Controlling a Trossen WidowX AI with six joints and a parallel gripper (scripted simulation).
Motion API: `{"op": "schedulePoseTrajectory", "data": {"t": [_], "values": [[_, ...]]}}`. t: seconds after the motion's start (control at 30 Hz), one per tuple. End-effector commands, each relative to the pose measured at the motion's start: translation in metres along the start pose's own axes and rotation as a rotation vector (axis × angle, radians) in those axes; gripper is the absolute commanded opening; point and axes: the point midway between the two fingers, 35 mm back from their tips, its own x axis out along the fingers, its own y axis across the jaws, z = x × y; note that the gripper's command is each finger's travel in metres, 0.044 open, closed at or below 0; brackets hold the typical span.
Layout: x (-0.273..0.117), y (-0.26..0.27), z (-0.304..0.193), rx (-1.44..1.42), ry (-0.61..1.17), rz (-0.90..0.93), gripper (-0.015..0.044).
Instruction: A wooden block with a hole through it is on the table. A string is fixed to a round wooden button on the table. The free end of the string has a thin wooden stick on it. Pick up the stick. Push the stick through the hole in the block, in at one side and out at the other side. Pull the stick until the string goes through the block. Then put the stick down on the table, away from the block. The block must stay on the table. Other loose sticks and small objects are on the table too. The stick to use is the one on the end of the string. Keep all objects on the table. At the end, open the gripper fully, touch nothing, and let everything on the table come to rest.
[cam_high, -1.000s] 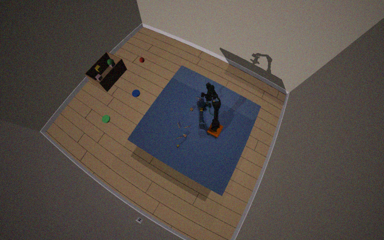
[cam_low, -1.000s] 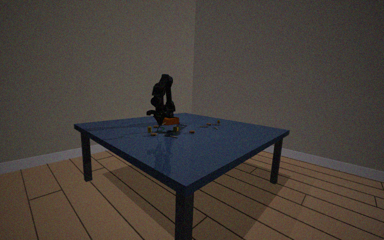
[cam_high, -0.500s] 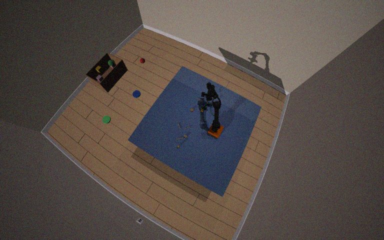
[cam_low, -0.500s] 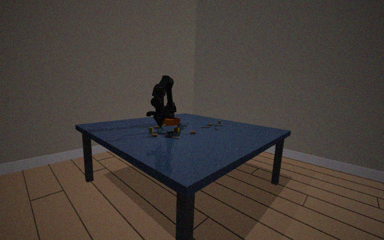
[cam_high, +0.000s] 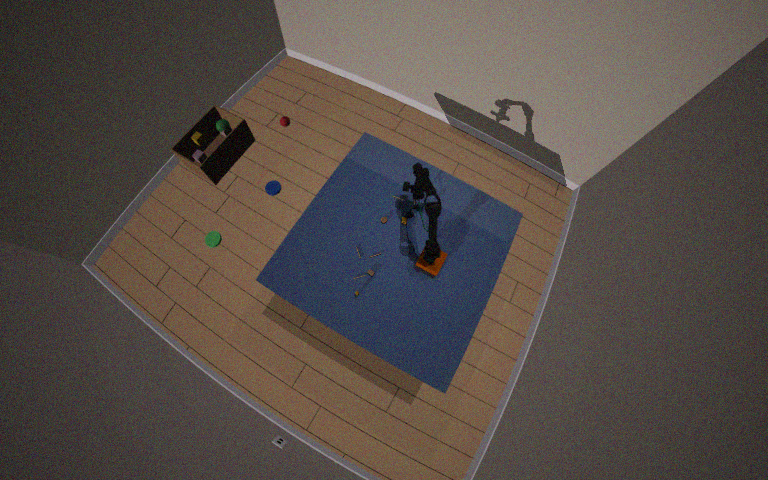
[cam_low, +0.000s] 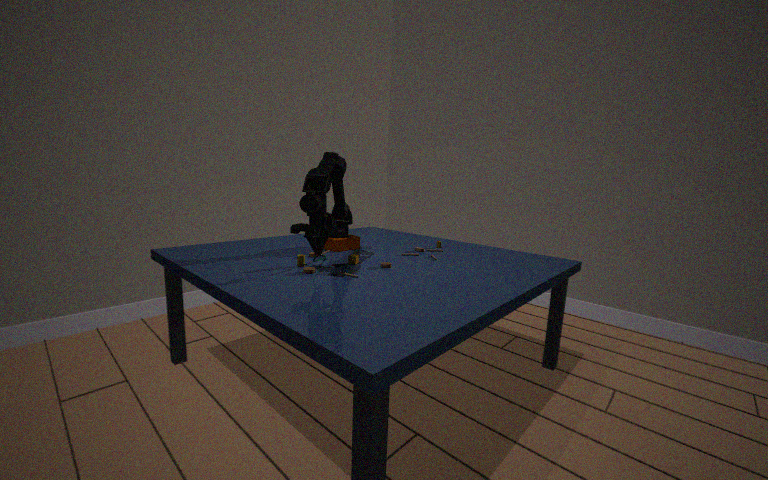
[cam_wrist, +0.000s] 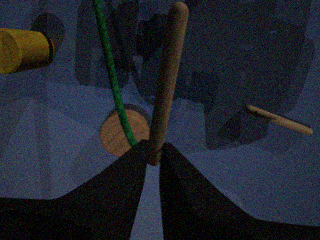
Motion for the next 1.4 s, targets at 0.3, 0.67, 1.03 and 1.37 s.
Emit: {"op": "schedulePoseTrajectory", "data": {"t": [0.3,0.67,1.03,1.37], "values": [[-0.002,-0.003,-0.018,-0.007,0.045,0.000,0.0000],[-0.001,-0.005,-0.022,-0.008,0.058,-0.001,0.0000],[0.009,-0.015,-0.017,-0.008,0.058,-0.002,0.0000],[0.018,-0.024,-0.013,-0.008,0.056,-0.002,0.0000]]}}
